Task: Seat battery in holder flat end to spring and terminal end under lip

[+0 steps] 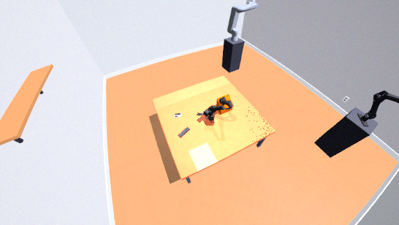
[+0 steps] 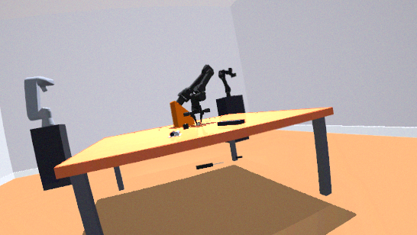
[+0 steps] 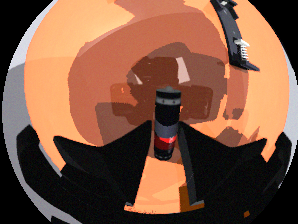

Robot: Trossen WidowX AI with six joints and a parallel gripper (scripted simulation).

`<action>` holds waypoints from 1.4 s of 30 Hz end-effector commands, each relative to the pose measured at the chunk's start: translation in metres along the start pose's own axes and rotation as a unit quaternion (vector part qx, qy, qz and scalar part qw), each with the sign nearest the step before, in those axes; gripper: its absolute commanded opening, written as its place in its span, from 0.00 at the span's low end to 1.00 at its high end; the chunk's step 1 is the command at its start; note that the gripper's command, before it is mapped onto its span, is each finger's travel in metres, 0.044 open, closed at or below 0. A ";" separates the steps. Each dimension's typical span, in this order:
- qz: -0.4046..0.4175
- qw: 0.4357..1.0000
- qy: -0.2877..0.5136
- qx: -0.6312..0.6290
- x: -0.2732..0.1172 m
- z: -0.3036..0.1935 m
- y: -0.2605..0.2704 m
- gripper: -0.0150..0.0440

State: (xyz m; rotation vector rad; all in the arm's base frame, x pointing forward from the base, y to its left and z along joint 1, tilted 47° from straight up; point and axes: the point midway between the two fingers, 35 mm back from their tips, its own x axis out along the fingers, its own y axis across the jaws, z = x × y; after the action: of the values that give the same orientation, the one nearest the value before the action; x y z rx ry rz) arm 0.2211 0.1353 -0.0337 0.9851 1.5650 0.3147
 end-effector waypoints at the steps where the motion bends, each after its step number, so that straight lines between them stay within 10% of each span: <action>1: -0.002 1.000 -0.002 0.001 0.000 0.000 -0.001 0.41; 20: -0.003 1.000 -0.003 0.001 -0.050 0.002 -0.001 0.36; 42: -0.011 0.999 -0.006 -0.037 -0.077 0.116 -0.071 0.36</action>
State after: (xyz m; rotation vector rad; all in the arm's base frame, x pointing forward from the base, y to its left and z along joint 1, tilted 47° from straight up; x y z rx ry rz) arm 0.2897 0.0106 -0.0514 0.9197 1.5391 0.3437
